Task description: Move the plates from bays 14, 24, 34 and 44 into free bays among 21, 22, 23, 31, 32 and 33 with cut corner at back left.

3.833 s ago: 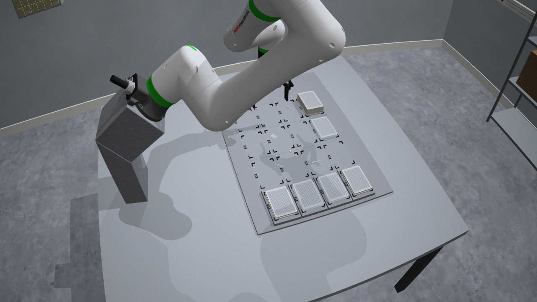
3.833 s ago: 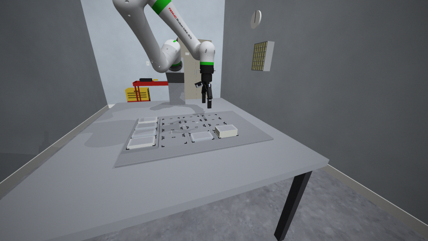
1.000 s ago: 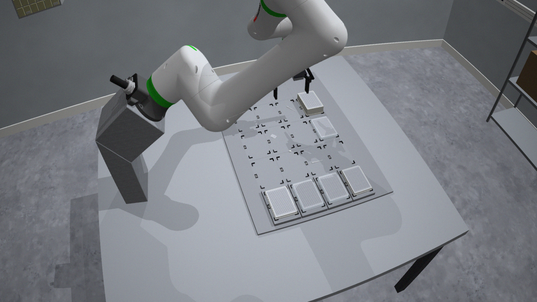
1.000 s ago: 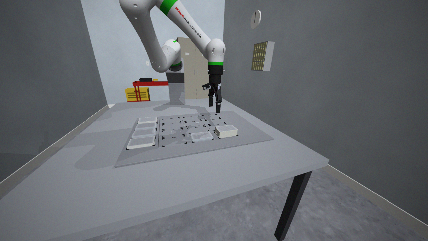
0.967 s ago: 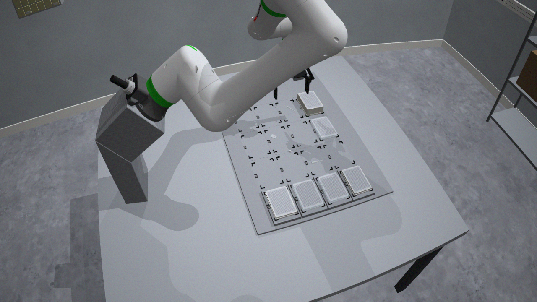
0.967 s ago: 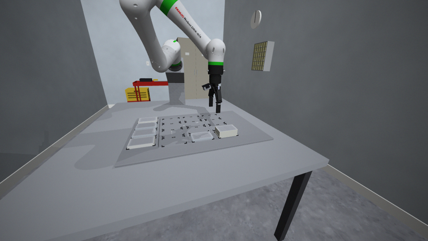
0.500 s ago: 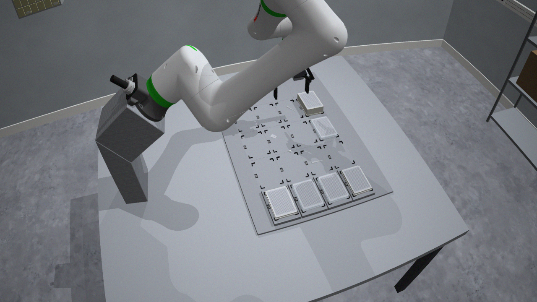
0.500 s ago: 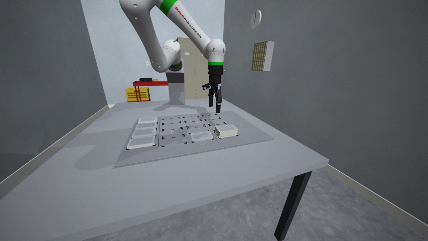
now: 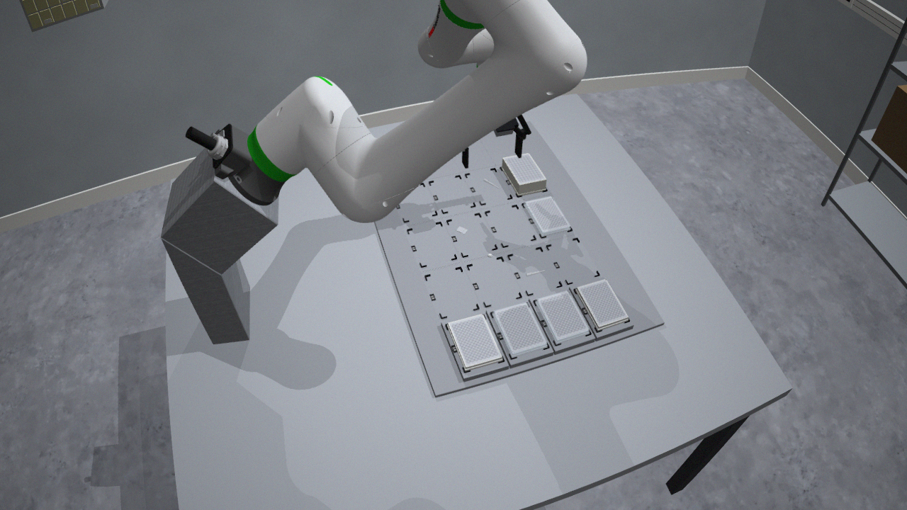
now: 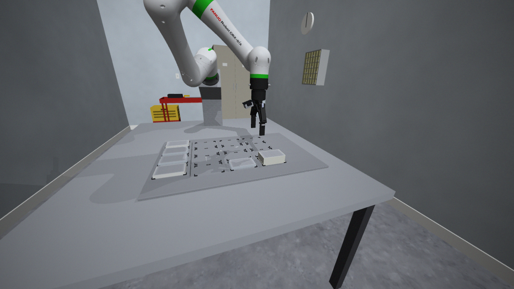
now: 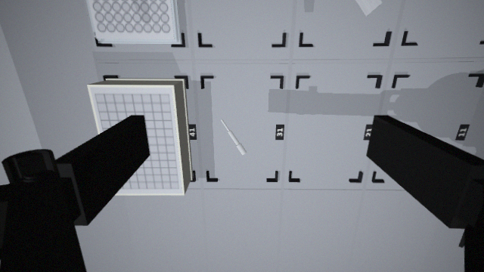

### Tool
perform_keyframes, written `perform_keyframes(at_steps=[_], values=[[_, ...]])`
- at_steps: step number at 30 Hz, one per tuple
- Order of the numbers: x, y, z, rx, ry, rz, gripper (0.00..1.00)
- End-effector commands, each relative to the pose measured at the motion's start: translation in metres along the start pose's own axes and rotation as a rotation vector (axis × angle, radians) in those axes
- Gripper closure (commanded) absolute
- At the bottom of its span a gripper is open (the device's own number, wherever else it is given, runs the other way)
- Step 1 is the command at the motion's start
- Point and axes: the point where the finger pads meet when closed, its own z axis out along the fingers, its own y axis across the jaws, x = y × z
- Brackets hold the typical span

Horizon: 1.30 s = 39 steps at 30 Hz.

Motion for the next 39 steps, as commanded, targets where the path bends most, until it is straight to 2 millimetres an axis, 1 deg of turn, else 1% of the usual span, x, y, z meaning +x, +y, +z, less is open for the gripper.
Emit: perform_keyframes(at_steps=[1, 14, 20, 22, 37, 39], values=[[0.000, -0.001, -0.001, 0.001, -0.001, 0.000, 0.00], [0.000, -0.001, -0.001, 0.001, -0.001, 0.000, 0.00], [0.024, -0.001, -0.001, 0.001, -0.001, 0.000, 0.00], [0.024, -0.001, -0.001, 0.001, -0.001, 0.000, 0.00], [0.084, -0.001, -0.001, 0.001, -0.001, 0.000, 0.00], [0.084, -0.001, -0.001, 0.001, -0.001, 0.000, 0.00]])
